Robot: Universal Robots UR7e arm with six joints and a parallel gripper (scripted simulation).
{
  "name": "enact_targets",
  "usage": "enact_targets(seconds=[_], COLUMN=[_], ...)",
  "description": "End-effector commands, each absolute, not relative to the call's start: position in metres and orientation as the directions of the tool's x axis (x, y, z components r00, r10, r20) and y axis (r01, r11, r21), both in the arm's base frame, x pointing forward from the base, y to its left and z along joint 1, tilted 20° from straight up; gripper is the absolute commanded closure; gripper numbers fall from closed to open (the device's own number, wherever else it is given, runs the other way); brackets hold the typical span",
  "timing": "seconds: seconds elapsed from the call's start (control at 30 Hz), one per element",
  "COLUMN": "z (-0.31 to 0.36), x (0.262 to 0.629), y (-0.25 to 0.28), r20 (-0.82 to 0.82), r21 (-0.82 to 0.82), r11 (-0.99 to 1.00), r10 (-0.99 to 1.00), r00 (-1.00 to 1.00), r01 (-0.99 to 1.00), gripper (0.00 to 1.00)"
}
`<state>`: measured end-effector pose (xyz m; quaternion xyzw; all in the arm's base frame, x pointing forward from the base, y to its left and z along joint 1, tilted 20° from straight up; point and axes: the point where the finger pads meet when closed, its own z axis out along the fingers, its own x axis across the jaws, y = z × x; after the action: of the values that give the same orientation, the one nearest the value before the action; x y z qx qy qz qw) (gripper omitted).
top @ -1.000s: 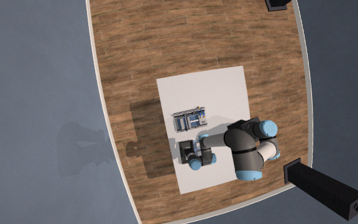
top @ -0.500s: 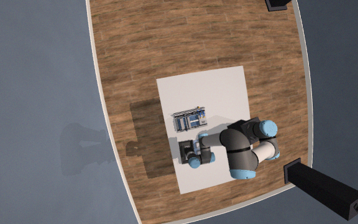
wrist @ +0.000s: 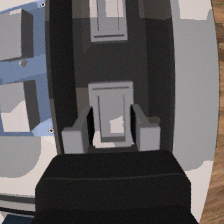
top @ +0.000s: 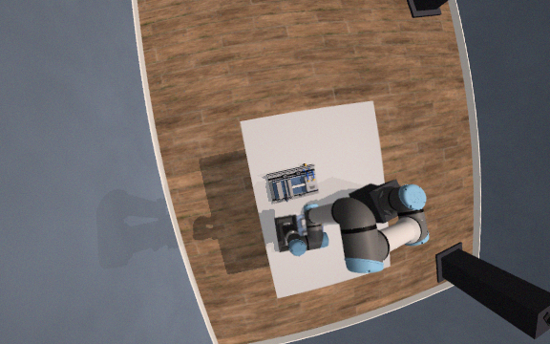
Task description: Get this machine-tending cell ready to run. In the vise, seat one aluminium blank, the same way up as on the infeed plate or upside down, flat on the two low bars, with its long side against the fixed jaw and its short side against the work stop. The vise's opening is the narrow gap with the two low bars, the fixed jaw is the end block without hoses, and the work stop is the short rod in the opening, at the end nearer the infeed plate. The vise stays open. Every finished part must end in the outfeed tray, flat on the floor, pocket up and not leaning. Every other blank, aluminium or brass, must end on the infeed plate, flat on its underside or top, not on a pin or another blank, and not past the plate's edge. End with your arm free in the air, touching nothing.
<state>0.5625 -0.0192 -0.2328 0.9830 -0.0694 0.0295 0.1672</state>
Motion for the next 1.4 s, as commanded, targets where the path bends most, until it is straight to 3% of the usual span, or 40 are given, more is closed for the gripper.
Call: enact_targets(seconds=[0.0,1.37], z=[-0.237,-0.256], x=[0.564,0.564], y=[-0.021,-0.027], r20=[0.083,0.083], r21=[0.324,0.324], r11=[-0.935,-0.935], r10=[-0.126,-0.126], r00=[0.989,0.989], r01=[-0.146,-0.146], gripper=[1.00,1.00])
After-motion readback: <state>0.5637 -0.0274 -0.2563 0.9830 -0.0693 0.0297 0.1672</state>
